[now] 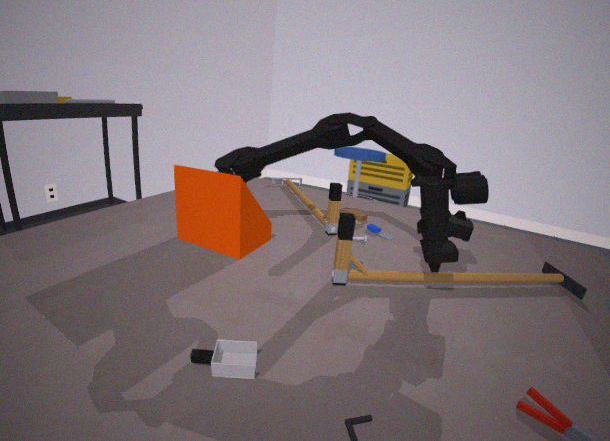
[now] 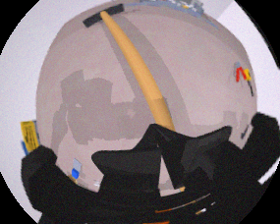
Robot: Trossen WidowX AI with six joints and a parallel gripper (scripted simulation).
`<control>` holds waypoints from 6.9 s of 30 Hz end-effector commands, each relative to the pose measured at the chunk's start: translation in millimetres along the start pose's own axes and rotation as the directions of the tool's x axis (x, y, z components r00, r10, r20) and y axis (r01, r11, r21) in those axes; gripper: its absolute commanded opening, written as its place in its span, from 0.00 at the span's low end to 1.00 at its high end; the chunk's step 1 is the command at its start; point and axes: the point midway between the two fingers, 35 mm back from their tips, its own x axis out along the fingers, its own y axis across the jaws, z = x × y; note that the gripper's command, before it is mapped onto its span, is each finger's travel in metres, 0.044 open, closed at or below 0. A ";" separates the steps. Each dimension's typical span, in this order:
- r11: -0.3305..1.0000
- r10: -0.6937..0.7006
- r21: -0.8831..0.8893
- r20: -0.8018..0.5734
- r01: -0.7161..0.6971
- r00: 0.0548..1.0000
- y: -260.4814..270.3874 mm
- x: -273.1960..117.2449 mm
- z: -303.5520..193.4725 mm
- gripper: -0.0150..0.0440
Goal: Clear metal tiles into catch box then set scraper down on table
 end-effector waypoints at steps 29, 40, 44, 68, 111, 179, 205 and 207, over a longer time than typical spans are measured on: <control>1.000 -0.005 0.014 -0.004 0.005 1.000 -34.4 6.6 5.3 0.25; 1.000 -0.006 0.018 -0.003 0.006 1.000 -44.9 7.5 7.0 0.25; 1.000 -0.007 0.019 -0.002 0.007 1.000 -48.8 7.8 7.6 0.25; 1.000 -0.008 0.028 0.000 0.008 1.000 -72.0 9.7 9.3 0.25; 1.000 -0.011 0.025 0.030 0.011 0.999 -70.2 -24.8 18.1 0.25; 1.000 -0.012 0.026 0.030 0.011 0.999 -70.3 -24.9 18.1 0.25; 1.000 -0.012 0.026 0.031 0.011 0.999 -70.4 -25.0 18.1 0.25; 1.000 -0.012 0.026 0.031 0.011 0.999 -70.4 -25.0 18.1 0.25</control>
